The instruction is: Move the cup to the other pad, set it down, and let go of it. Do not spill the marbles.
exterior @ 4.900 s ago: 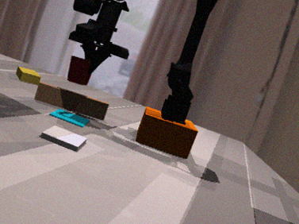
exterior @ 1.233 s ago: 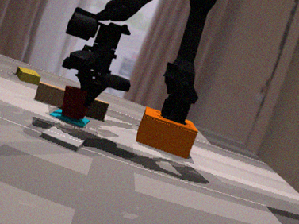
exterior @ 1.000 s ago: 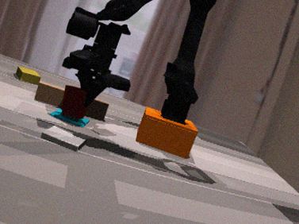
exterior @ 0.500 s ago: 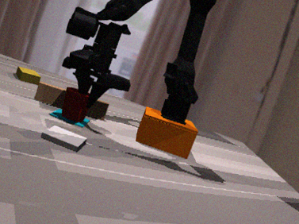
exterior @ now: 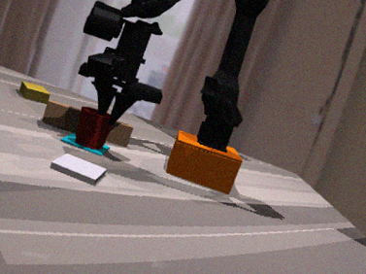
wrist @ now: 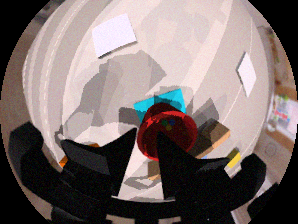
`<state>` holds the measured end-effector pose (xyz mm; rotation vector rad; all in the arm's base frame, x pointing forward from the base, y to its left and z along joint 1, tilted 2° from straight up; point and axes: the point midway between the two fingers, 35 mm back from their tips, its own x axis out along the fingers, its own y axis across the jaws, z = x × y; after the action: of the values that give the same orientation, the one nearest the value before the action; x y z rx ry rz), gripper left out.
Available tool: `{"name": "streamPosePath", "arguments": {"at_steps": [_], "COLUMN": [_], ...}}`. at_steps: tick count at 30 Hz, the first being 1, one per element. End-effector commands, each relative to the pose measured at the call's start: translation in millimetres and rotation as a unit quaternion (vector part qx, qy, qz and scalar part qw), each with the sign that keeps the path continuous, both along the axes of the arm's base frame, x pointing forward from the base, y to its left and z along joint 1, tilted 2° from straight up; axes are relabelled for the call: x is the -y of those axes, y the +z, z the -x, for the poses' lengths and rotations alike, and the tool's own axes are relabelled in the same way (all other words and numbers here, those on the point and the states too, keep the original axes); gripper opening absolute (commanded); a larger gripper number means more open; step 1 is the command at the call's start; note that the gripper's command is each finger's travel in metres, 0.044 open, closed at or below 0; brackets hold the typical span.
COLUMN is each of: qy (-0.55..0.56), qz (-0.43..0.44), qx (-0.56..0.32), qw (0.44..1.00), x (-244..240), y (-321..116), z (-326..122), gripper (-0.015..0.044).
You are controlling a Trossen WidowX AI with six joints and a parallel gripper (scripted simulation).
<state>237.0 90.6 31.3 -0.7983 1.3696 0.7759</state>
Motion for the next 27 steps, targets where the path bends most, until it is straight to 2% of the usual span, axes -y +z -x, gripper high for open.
{"name": "streamPosePath", "arguments": {"at_steps": [1,18,27], "qy": [-0.002,-0.003,-0.001], "qz": [0.0,0.001,0.0], "qx": [0.002,0.002,0.0], "qw": [1.0,1.0,1.0], "x": [-0.3,-0.5,-0.6], "y": [7.8,32.9,29.4], "z": [-0.7,2.7,2.5], "gripper": [0.0128,0.0128,0.0364]}}
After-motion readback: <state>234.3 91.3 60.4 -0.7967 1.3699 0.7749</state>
